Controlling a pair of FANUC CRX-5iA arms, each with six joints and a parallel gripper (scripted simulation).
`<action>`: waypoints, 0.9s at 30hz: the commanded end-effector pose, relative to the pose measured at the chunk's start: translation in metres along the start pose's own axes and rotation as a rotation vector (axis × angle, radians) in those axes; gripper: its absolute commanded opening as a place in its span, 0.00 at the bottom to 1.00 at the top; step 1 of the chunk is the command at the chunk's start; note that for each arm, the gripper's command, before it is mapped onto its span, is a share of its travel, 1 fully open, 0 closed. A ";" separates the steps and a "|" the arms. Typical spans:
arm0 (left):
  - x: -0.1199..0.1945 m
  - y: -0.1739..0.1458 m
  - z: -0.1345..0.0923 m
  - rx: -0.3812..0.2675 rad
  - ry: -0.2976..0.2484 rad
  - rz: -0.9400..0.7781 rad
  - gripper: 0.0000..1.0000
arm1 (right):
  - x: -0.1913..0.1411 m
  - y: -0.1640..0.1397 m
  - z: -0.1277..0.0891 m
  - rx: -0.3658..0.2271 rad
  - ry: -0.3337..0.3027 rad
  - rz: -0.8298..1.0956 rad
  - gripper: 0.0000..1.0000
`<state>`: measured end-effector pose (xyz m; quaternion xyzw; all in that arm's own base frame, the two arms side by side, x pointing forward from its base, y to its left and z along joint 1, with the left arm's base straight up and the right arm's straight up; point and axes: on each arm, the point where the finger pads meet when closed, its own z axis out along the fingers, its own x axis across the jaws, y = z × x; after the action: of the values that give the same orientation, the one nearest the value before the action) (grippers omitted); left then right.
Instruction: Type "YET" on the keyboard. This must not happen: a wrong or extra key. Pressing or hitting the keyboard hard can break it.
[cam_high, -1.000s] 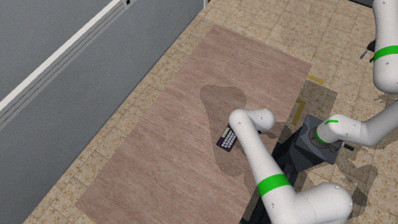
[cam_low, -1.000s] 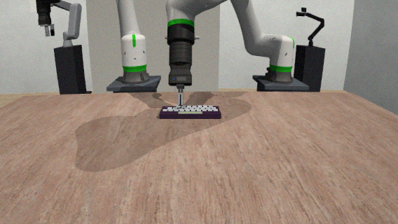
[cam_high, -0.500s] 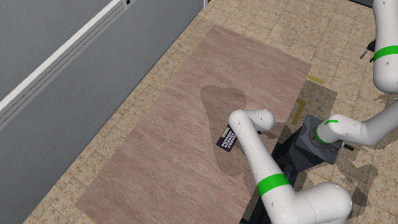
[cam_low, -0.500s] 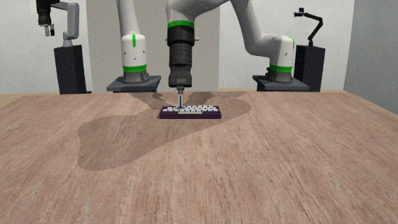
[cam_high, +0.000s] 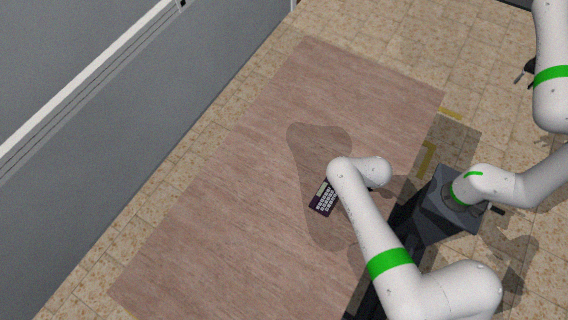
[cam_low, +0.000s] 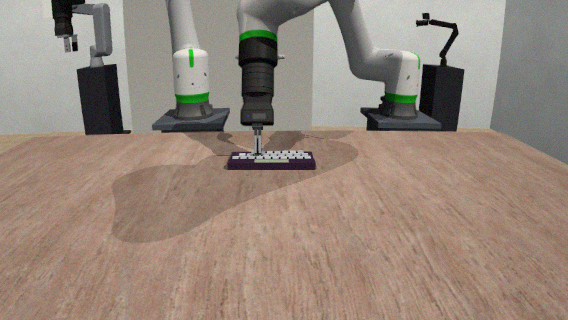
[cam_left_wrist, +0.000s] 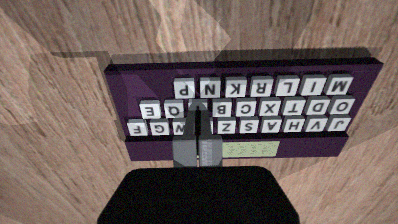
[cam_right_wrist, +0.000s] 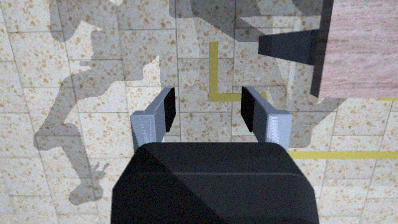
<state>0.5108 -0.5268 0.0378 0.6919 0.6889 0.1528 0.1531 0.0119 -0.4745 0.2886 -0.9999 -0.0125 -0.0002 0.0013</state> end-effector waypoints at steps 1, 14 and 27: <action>-0.001 0.001 -0.001 -0.001 -0.002 -0.001 0.00 | 0.000 0.000 -0.001 -0.002 0.000 0.000 1.00; -0.001 0.000 0.001 -0.001 -0.002 -0.001 0.00 | 0.000 0.000 -0.001 -0.002 0.000 0.000 1.00; -0.001 0.001 -0.002 -0.001 -0.002 -0.001 0.00 | 0.000 0.000 -0.001 -0.002 0.000 0.000 1.00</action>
<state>0.5107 -0.5266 0.0359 0.6918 0.6890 0.1529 0.1529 0.0120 -0.4745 0.2886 -0.9999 -0.0125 -0.0002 0.0013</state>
